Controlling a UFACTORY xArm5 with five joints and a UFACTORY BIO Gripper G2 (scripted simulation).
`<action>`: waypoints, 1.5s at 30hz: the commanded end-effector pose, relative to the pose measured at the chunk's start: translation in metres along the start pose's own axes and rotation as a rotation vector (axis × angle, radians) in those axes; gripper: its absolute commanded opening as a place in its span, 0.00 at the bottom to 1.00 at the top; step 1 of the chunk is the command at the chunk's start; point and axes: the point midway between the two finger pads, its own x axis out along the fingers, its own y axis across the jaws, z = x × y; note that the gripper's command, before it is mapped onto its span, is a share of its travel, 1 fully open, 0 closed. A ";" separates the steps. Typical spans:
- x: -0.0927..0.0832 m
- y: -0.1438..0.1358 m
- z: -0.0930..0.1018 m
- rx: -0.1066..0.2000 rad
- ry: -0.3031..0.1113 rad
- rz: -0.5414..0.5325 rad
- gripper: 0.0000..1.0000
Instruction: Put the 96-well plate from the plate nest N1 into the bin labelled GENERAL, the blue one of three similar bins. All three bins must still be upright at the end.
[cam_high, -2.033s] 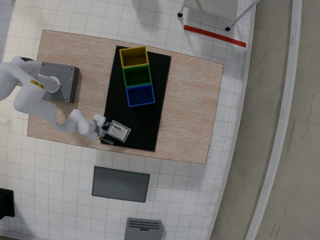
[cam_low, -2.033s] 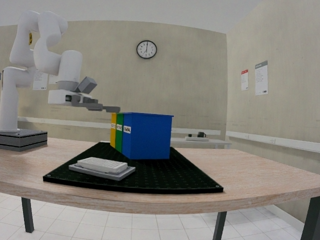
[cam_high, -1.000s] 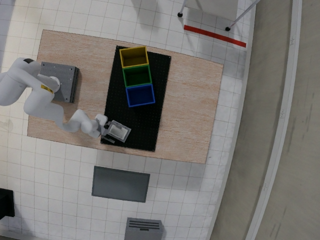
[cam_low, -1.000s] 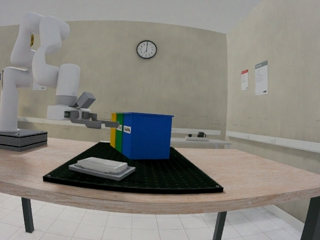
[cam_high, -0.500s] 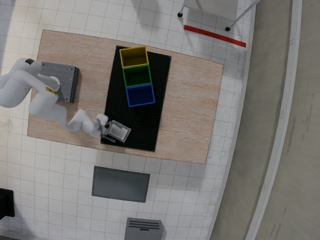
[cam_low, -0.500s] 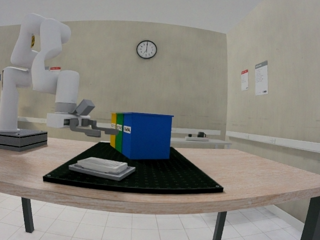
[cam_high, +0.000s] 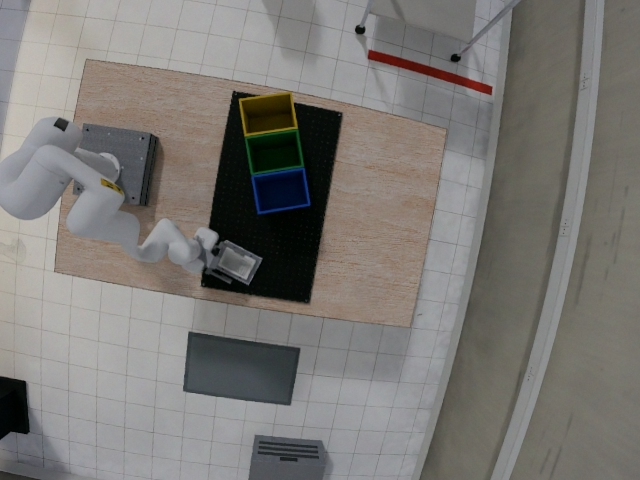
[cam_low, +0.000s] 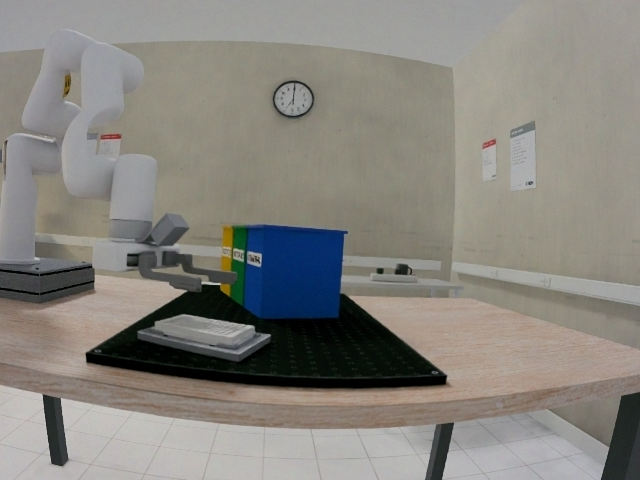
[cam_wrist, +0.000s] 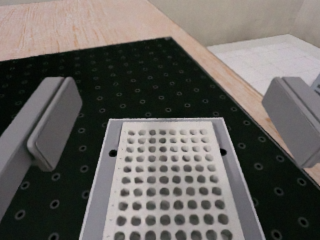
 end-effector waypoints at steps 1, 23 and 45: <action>0.001 0.000 -0.005 -0.008 -0.002 0.000 0.37; 0.001 0.000 -0.038 -0.008 -0.002 0.000 0.37; 0.001 -0.001 -0.045 -0.008 -0.002 0.000 0.37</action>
